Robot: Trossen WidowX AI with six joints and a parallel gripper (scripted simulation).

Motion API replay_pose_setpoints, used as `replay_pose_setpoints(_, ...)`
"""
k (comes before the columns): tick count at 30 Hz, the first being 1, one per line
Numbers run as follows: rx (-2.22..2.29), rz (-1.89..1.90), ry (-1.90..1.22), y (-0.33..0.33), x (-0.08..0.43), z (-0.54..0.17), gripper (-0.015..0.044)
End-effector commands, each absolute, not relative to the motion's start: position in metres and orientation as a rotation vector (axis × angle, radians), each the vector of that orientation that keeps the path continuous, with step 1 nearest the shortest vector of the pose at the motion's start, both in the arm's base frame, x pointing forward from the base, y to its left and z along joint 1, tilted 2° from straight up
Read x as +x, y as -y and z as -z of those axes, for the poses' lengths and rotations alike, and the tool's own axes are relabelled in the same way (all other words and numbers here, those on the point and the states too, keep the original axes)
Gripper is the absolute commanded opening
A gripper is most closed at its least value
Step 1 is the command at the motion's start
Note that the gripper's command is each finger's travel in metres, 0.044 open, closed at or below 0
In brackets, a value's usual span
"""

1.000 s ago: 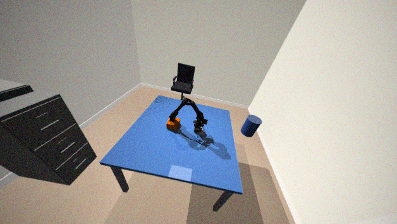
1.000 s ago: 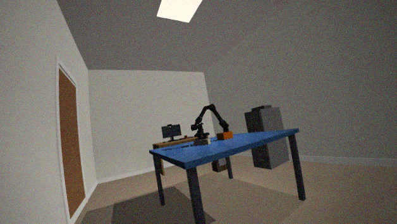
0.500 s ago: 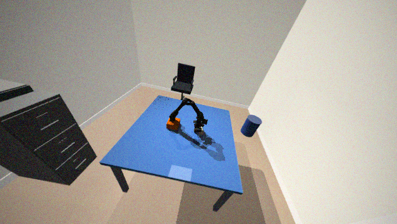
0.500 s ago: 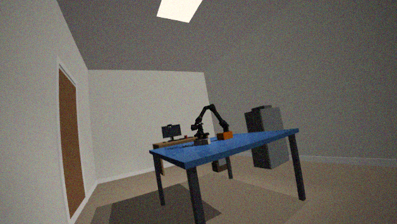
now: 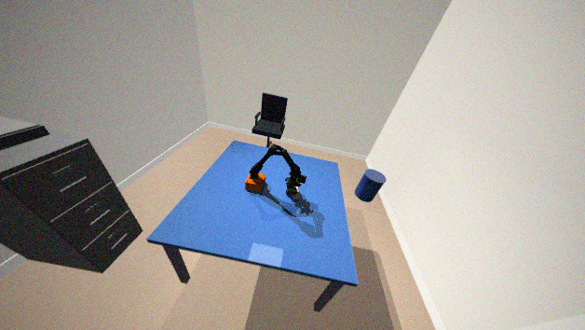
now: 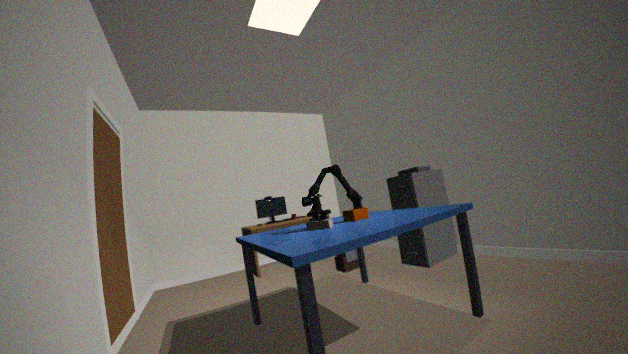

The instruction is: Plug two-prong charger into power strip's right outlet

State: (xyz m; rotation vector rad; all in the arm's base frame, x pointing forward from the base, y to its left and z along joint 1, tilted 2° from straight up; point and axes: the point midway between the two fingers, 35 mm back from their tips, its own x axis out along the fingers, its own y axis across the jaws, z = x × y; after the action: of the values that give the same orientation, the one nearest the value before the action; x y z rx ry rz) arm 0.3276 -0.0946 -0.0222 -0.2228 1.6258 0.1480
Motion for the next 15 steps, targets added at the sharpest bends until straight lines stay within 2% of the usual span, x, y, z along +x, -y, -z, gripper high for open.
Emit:
replay_pose_setpoints(1,-0.22,-0.145,-1.623,0.0943,0.3302,0.0211,0.0)
replay_pose_setpoints(15,-0.22,-0.145,-1.623,0.0935,0.3337,0.0212,0.0)
